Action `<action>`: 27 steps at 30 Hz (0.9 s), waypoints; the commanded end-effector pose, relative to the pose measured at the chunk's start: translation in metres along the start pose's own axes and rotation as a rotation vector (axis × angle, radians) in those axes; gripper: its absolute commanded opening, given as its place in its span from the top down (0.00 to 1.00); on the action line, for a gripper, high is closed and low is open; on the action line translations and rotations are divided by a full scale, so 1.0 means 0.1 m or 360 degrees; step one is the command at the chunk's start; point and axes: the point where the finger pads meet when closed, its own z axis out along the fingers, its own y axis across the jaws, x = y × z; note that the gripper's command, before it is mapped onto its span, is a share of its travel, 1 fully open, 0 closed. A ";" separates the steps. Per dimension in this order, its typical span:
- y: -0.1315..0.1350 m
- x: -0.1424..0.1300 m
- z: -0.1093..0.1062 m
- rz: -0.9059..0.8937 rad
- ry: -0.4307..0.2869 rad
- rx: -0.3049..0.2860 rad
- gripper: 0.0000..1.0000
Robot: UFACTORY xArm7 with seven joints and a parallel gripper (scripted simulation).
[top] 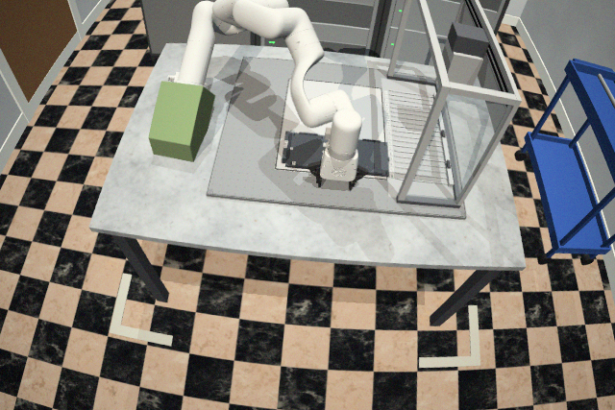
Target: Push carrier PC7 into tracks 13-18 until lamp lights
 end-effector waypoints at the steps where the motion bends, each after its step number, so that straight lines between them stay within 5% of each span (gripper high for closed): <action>1: 0.01 -0.04 -0.03 -0.0001 -0.0007 -0.0006 0.00; 27: 0.01 -0.20 -0.03 -0.0001 -0.0007 -0.0006 0.00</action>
